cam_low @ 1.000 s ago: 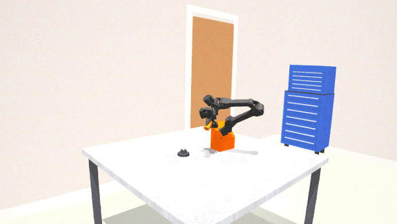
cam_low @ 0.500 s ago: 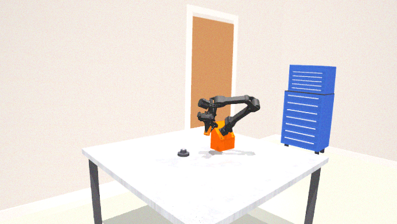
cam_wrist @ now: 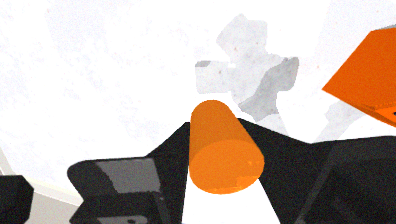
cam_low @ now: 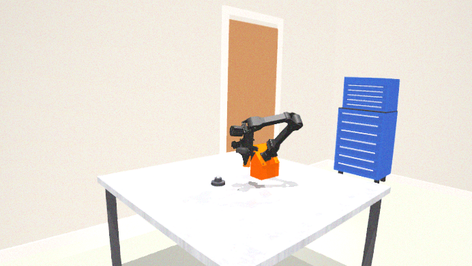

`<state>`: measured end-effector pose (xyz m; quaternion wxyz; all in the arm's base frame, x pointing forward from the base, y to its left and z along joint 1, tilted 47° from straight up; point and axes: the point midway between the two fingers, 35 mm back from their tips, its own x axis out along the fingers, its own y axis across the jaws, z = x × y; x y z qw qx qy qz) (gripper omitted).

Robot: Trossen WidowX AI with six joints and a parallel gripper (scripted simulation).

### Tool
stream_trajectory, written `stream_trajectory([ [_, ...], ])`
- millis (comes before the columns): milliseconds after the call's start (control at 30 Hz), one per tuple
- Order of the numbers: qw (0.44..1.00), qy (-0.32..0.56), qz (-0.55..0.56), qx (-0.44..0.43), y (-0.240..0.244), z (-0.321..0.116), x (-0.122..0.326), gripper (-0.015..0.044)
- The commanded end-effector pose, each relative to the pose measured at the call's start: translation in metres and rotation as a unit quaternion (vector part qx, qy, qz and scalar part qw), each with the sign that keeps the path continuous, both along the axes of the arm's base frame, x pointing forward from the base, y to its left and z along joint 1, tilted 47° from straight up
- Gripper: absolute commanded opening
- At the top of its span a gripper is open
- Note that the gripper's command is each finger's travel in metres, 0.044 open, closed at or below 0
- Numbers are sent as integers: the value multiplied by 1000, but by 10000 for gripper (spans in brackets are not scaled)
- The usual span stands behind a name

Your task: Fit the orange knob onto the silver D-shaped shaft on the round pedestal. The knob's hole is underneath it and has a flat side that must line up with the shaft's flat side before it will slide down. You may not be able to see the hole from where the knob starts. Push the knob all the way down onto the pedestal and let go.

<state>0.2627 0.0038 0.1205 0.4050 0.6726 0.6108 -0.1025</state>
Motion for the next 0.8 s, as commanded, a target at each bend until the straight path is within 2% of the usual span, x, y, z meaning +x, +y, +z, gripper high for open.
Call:
stream_trajectory([
  [0,998,29,40,-26,6,-2,6,0],
  [767,998,30,44,-36,62,-66,30,0],
])
